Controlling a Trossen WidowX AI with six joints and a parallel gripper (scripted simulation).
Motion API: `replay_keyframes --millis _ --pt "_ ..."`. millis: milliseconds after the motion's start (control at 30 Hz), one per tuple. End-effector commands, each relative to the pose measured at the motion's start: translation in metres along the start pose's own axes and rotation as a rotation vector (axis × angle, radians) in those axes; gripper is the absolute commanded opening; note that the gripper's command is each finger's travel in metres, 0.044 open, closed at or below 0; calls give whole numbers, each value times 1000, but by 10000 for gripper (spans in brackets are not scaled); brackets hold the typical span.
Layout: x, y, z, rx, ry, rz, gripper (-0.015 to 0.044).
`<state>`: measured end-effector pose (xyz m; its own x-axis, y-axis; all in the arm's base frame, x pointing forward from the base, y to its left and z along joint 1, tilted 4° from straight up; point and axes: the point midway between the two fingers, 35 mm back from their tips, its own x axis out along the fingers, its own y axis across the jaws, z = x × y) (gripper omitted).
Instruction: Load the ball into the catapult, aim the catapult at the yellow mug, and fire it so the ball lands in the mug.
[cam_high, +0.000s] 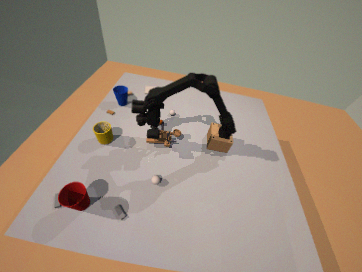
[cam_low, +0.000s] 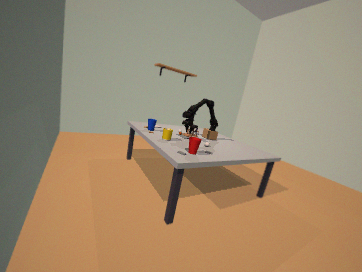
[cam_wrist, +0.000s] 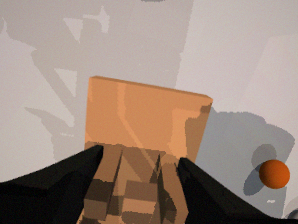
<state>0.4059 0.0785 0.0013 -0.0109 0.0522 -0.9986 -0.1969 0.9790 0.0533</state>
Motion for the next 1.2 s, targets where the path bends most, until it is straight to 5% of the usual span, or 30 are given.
replay_keyframes --millis 0,833,1167 --pt "4 1 1 -3 -8 1 0" --pt "32 1 0 -5 0 0 0" --pt "32 1 0 -5 0 0 263"
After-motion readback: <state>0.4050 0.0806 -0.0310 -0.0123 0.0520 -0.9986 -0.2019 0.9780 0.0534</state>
